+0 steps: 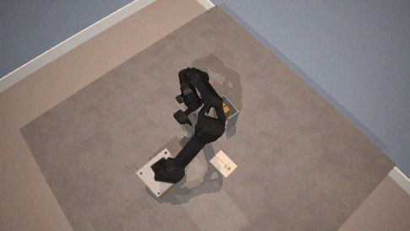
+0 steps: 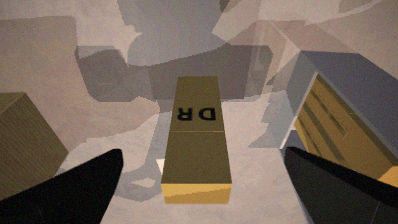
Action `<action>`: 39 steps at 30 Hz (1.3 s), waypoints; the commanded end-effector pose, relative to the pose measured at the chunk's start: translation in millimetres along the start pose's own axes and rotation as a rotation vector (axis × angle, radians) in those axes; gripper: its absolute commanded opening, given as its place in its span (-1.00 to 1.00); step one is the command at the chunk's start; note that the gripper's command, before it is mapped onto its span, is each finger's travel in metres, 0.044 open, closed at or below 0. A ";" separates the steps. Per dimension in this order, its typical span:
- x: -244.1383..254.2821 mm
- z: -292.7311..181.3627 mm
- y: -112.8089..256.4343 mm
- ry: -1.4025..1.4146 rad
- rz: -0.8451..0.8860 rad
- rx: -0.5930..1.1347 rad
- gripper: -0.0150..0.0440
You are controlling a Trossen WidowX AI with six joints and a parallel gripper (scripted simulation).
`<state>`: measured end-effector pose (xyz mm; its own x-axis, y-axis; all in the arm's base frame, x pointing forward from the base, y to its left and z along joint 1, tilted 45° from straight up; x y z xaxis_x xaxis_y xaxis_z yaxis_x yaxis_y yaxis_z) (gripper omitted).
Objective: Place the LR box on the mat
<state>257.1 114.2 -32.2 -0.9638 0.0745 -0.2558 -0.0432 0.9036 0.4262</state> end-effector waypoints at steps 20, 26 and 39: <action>-0.8 -7.4 -19.4 0.000 0.000 0.004 1.00; -0.7 -5.3 -14.0 0.000 0.000 0.003 1.00; 0.5 1.8 6.5 0.002 -0.001 0.000 1.00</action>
Point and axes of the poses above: the point midway between the two fingers, 35 mm back from their tips, its own y axis back along the fingers, its own x axis across the jaws, z = x × y, the point moved 4 cm from there along y, back along the fingers, and after that the axes turned 14 degrees about -y, right-handed, at the moved point
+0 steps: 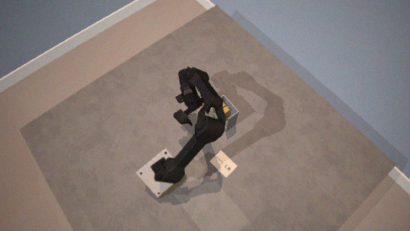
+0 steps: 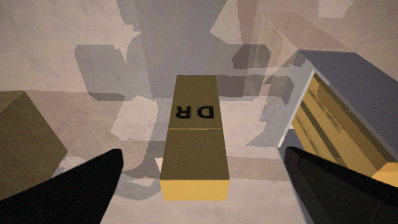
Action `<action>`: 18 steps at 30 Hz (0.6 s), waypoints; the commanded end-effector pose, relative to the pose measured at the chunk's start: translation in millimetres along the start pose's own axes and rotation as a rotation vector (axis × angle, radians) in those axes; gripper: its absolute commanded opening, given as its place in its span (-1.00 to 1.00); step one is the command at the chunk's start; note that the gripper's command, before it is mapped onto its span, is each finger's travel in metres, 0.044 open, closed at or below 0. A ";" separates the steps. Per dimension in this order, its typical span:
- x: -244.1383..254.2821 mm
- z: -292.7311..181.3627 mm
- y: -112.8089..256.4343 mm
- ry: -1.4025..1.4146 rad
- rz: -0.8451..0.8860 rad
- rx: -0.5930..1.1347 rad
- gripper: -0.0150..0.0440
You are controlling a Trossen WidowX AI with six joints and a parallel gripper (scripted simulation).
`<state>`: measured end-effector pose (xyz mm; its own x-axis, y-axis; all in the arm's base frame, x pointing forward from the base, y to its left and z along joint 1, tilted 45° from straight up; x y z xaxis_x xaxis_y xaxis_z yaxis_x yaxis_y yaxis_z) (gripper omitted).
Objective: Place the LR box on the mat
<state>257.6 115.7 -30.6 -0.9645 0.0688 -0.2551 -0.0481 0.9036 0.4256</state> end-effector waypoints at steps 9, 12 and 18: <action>2.9 6.8 18.8 -0.001 0.004 0.001 1.00; 3.7 8.1 23.6 -0.001 0.003 0.001 1.00; 5.3 10.3 32.2 -0.001 0.003 0.002 1.00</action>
Point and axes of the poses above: the point midway between the two fingers, 35 mm back from their tips, its own y axis back along the fingers, its own x axis across the jaws, z = x × y, the point moved 4 cm from there along y, back along the fingers, and after that the axes turned 14 degrees about -y, right-handed, at the moved point
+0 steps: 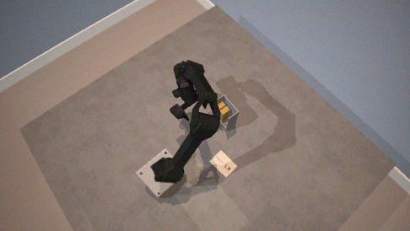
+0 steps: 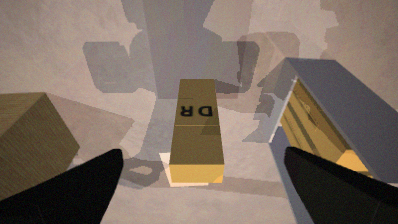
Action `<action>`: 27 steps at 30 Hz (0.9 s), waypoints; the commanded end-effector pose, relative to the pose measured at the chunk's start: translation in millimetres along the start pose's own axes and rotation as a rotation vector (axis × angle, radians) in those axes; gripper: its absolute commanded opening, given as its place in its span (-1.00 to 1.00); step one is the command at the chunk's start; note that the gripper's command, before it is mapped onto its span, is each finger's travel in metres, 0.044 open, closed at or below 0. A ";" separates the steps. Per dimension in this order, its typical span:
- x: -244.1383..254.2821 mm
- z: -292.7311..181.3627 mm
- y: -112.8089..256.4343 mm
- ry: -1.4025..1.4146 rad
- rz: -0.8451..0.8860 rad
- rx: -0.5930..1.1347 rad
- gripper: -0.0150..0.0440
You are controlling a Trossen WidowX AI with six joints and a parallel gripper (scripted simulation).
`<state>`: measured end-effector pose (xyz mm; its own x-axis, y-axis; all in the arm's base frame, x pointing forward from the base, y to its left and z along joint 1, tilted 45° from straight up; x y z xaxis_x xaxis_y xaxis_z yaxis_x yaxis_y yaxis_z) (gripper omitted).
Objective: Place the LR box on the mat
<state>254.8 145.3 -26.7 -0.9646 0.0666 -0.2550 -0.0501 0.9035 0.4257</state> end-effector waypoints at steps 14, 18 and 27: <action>0.2 -4.9 22.5 -0.001 0.005 0.002 1.00; -0.2 -5.1 18.3 0.005 0.004 -0.002 0.82; -6.0 -23.5 12.7 0.006 0.042 -0.093 0.31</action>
Point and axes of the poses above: the point midway between the two fingers, 35 mm back from their tips, its own y axis back along the fingers, its own x axis across the jaws, z = x × y, the point moved 4 cm from there along y, back along the fingers, and after that the axes turned 14 degrees about -y, right-handed, at the moved point
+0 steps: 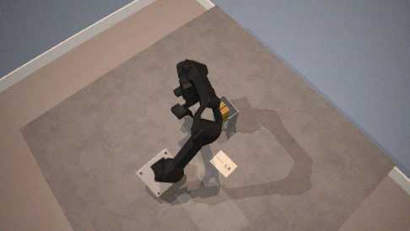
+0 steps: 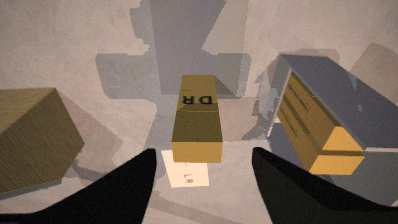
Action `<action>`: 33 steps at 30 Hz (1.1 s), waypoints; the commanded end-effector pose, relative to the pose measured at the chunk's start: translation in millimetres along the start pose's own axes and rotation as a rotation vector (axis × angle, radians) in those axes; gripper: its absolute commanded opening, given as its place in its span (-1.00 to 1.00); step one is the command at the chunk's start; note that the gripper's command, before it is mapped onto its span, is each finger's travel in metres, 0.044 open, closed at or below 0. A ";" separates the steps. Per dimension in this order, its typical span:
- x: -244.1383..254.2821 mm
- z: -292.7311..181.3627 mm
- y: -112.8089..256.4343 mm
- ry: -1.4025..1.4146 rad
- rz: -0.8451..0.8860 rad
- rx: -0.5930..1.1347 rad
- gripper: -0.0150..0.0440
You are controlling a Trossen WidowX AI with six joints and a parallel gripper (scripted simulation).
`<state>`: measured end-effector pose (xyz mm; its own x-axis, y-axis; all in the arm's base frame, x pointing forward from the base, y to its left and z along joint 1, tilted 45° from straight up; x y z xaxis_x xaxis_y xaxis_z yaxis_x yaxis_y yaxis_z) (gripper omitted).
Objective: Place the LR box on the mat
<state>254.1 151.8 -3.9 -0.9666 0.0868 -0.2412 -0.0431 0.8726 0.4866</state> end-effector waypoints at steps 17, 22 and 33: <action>-7.3 -41.0 -13.7 0.001 0.051 -0.209 0.31; -7.9 -50.6 -17.7 -0.001 0.052 -0.262 0.31; -7.9 -53.0 -26.3 -0.003 0.050 -0.288 0.31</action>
<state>250.3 106.5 32.7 -0.9673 0.1266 -0.2198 -0.0710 0.6970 0.7136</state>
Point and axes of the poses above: the point midway between the two fingers, 35 mm back from their tips, its own y axis back along the fingers, its own x axis across the jaws, z = x × y, the point moved 4 cm from there along y, back along the fingers, and after that the axes turned 14 degrees about -y, right-handed, at the moved point
